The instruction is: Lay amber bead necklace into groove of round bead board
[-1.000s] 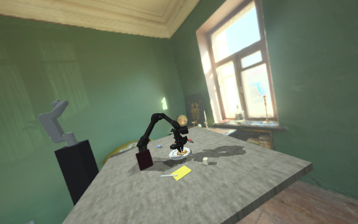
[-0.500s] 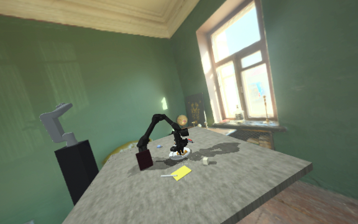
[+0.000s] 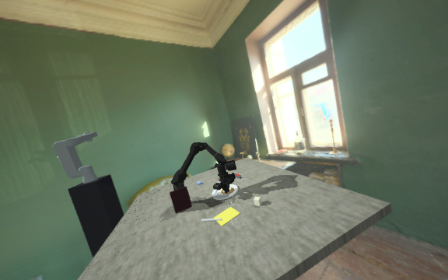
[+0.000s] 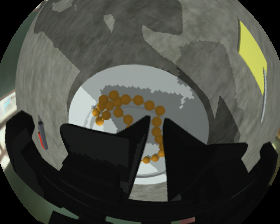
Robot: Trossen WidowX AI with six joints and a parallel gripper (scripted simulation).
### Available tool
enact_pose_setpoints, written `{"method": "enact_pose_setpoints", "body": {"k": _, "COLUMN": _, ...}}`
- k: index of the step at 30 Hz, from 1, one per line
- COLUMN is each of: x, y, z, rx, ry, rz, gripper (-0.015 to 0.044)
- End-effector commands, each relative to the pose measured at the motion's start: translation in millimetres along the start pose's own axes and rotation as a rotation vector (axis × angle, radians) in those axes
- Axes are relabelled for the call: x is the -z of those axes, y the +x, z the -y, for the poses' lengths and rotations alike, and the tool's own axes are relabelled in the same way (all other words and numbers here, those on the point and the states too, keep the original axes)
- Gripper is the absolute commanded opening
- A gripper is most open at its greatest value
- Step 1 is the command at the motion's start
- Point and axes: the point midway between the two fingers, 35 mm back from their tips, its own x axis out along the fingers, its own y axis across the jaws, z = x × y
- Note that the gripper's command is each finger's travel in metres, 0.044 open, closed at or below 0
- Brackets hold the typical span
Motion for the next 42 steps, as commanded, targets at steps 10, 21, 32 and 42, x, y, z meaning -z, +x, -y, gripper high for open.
{"method": "enact_pose_setpoints", "body": {"k": 10, "x": 0, "y": -1, "z": 0, "rx": 0.0, "ry": -0.001, "rz": 0.001, "gripper": 0.0}}
{"method": "enact_pose_setpoints", "body": {"k": 21, "x": 0, "y": -1, "z": 0, "rx": 0.0, "ry": -0.001, "rz": 0.001, "gripper": 0.0}}
{"method": "enact_pose_setpoints", "body": {"k": 32, "x": 0, "y": -6, "z": 1, "rx": -0.003, "ry": 0.008, "rz": -0.004, "gripper": 0.0}}
{"method": "enact_pose_setpoints", "body": {"k": 42, "x": -6, "y": -6, "z": 13, "rx": -0.003, "ry": 0.008, "rz": -0.004, "gripper": 0.0}}
